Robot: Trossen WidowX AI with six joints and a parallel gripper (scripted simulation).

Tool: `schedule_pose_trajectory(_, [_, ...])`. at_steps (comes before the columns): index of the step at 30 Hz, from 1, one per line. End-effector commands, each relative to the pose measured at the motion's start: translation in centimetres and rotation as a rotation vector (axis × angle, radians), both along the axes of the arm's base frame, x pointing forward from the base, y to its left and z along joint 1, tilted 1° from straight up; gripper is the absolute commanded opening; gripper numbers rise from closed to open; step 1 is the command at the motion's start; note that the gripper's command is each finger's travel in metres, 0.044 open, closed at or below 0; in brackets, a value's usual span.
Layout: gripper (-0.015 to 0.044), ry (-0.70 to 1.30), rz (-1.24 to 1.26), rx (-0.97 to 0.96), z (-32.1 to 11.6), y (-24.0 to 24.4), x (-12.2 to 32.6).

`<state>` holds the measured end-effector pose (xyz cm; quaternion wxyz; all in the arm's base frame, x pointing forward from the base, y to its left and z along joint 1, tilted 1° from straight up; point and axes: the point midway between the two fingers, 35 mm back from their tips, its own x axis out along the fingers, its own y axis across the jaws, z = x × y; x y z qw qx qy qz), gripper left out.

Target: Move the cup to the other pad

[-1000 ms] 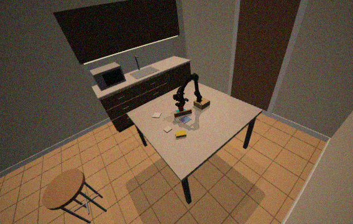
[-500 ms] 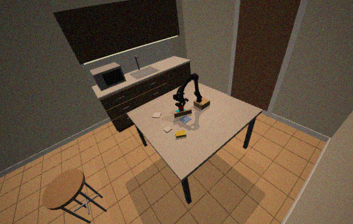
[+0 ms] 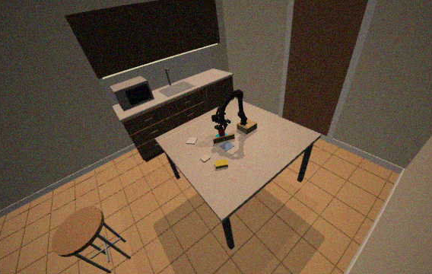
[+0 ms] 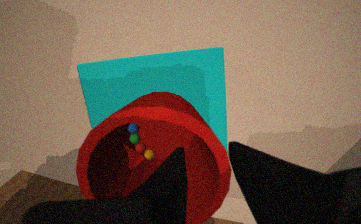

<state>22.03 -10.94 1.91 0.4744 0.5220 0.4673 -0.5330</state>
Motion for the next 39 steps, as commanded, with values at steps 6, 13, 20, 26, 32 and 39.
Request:
schedule_pose_trajectory(6, [0.0128, -0.008, 0.000, -0.007, 1.7, -0.1, 0.2])
schedule_pose_trajectory(13, [0.0128, -0.006, 0.001, -0.007, 2.7, 0.0, 0.2])
schedule_pose_trajectory(20, [0.0128, -0.004, 0.002, -0.007, 3.8, 0.1, 0.1])
schedule_pose_trajectory(26, [0.0128, -0.003, 0.002, -0.007, 4.3, 0.4, -0.1])
schedule_pose_trajectory(32, [0.0285, 0.002, 0.005, 0.001, 3.9, 0.4, -0.1])
schedule_pose_trajectory(39, [0.0440, 0.001, 0.005, 0.000, 4.8, 0.3, 0.0])
